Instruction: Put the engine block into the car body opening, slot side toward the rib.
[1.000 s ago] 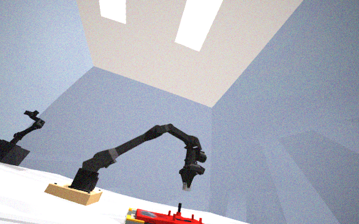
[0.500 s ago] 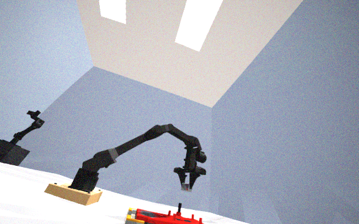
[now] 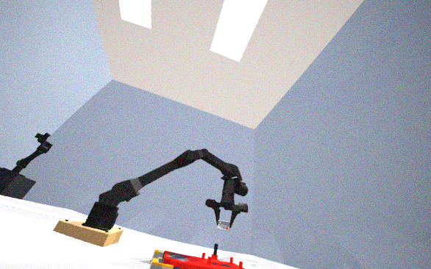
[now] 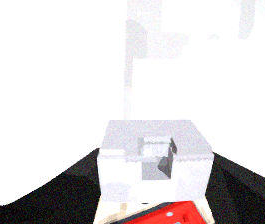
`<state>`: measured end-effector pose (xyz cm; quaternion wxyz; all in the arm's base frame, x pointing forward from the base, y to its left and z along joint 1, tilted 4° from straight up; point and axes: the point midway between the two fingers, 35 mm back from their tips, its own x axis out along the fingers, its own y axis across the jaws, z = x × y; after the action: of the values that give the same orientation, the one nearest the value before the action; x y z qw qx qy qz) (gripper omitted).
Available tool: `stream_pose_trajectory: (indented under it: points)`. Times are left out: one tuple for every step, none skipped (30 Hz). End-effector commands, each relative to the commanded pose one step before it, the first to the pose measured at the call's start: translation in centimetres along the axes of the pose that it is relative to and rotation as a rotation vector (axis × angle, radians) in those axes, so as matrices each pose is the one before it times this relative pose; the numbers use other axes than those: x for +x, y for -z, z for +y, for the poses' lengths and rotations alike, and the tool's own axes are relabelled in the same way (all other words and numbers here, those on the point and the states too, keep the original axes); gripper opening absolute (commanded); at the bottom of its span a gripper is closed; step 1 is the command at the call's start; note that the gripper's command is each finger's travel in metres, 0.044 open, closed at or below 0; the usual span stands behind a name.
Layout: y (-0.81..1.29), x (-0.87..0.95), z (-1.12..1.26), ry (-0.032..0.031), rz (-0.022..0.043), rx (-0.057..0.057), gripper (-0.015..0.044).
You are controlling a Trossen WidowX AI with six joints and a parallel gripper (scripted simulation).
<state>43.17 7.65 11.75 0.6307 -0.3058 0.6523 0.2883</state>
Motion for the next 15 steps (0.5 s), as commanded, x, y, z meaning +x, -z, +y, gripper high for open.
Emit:
stream_pose_trajectory:
  points:
    - [0.03,0.035,-0.048,0.00413,0.00178,-0.1514,0.0]
    - [-0.001,0.014,0.0,0.0,0.0,-0.0346,0.0]
    - [-0.001,0.014,0.0,-0.00001,0.0,-0.0346,0.0]
    - [-0.001,0.014,0.0,-0.00001,0.0,-0.0346,0.0]
    - [-0.001,0.014,0.0,-0.00001,0.0,-0.0346,0.0]
    - [-0.001,0.014,0.0,-0.00001,0.0,-0.0346,0.0]
    - [-0.001,0.014,0.0,-0.00001,0.0,-0.0346,0.0]
    - [-0.001,0.014,0.0,-0.00001,0.0,-0.0346,0.0]
    - [-0.001,0.014,0.0,-0.00001,0.0,-0.0346,0.0]
    - [-0.001,0.014,0.0,-0.00001,0.0,-0.0346,0.0]
    - [-0.001,0.014,0.0,-0.00001,0.0,-0.0346,0.0]
    - [-0.001,0.014,0.0,-0.00001,0.0,-0.0346,0.0]
    - [0.0,0.014,0.0,-0.00001,0.0,-0.0346,0.0]
    - [0.0,0.014,0.0,-0.00001,0.0,-0.0346,0.0]
    - [0.0,0.014,0.0,-0.00001,0.0,-0.0346,0.0]
